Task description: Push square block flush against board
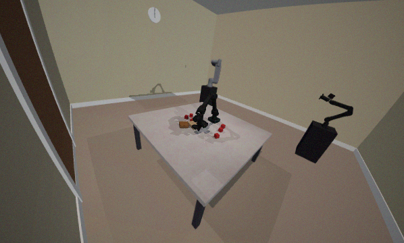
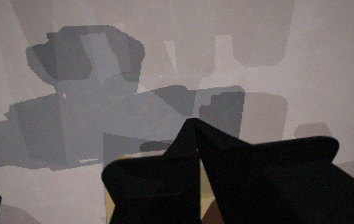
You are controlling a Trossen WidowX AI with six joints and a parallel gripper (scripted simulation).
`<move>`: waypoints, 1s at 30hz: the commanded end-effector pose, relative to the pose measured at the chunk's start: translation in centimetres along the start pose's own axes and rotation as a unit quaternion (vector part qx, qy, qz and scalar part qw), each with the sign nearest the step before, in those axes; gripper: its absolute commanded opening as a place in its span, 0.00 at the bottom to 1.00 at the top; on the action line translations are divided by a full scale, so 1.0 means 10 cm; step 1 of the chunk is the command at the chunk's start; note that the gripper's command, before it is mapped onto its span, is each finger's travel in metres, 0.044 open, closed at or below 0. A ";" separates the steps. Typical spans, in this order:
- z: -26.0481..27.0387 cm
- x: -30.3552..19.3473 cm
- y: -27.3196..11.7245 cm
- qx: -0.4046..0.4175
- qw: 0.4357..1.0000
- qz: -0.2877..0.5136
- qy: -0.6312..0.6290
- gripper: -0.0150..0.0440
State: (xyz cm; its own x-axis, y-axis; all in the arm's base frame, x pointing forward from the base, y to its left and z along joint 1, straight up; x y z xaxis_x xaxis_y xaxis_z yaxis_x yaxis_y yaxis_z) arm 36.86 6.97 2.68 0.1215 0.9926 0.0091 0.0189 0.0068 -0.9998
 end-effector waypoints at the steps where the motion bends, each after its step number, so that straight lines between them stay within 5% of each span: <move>1: -0.03 0.00 -0.39 -0.011 1.000 -0.002 0.001 0.25; 20: -0.13 -0.29 -0.52 -0.012 0.991 -0.002 0.134 0.25; 25: -0.16 -0.32 0.00 -0.012 0.989 -0.002 0.150 0.25; 30: -0.16 -0.32 0.03 -0.012 0.989 -0.002 0.151 0.25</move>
Point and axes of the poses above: the point midway between the two fingers, 35 mm back from their tips, its own y axis out along the fingers, its own z axis across the jaws, x = y × z, the point moved 1 cm from there along -y, back along the fingers, and after that the axes turned 10 degrees about y, right-handed, at the moved point
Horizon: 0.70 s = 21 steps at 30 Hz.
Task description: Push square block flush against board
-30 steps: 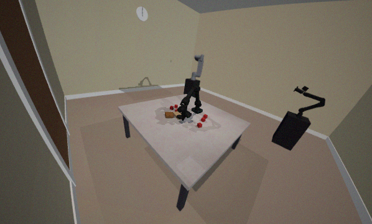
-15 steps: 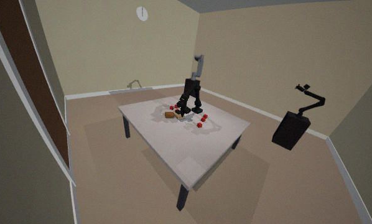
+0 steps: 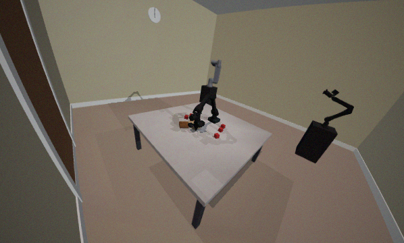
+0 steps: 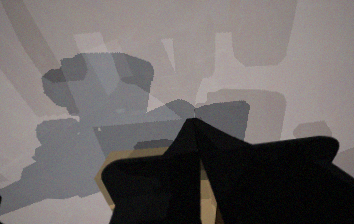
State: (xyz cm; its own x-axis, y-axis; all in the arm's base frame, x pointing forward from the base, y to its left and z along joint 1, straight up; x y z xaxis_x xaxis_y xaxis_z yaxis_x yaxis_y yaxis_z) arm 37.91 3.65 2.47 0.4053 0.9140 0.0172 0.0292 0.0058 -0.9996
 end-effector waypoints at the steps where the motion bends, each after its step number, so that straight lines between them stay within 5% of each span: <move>1: -0.02 0.00 0.01 -0.006 1.000 -0.002 0.003 0.25; 21: -0.10 -0.31 0.02 -0.007 1.000 -0.001 0.003 0.25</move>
Point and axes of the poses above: the point midway between the two fingers, 35 mm back from their tips, its own y axis out along the fingers, its own z axis across the jaws, x = y × z, the point moved 1 cm from there along -y, back along the fingers, and after that the axes turned 10 degrees about y, right-handed, at the moved point
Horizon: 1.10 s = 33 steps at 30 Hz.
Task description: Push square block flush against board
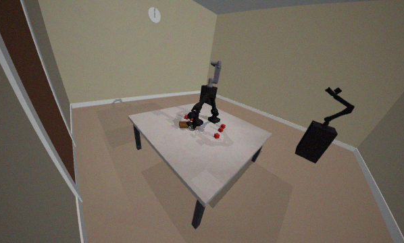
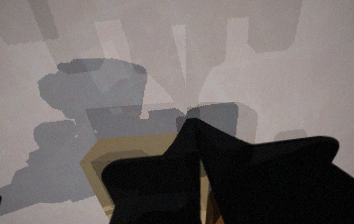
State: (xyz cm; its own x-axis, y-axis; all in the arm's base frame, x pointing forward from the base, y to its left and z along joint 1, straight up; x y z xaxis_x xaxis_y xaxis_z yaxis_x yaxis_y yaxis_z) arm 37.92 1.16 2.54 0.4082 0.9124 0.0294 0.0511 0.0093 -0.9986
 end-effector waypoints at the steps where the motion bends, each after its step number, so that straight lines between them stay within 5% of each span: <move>1: 0.00 -0.10 0.02 0.003 1.000 0.006 0.001 0.25; 33: -0.10 -0.63 0.02 0.002 1.000 0.008 0.001 0.25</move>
Point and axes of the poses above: the point midway between the two fingers, 35 mm back from their tips, its own y axis out along the fingers, its own z axis across the jaws, x = y × z, the point moved 1 cm from there along -y, back along the fingers, and after that the axes turned 10 degrees about y, right-handed, at the moved point
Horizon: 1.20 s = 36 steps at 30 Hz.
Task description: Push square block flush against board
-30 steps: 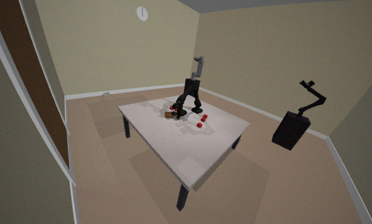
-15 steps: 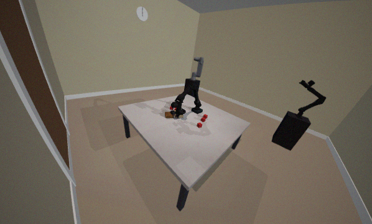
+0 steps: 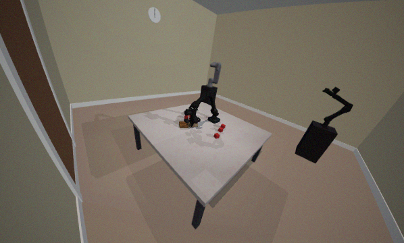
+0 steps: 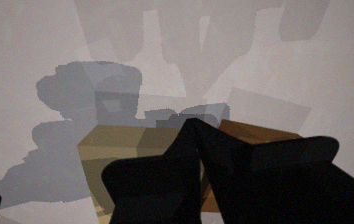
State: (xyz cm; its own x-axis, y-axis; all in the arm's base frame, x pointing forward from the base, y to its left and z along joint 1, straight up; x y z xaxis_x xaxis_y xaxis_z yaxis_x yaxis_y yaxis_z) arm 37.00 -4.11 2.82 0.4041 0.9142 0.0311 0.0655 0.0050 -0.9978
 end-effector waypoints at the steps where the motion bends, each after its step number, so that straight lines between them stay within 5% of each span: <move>1: 0.04 -0.13 0.06 0.010 1.000 0.009 0.003 0.25; 36: 0.03 0.17 0.06 0.010 1.000 0.008 0.004 0.25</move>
State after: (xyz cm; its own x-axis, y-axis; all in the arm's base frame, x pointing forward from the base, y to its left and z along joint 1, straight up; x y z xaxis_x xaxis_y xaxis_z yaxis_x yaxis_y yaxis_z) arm 37.15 -2.80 2.17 0.4088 0.9125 0.0173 0.0388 0.0015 -0.9992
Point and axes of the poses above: the point midway between the two fingers, 35 mm back from their tips, its own y axis out along the fingers, its own z axis across the jaws, x = y × z, the point moved 1 cm from there along -y, back along the fingers, and after that the axes turned 10 degrees about y, right-handed, at the moved point
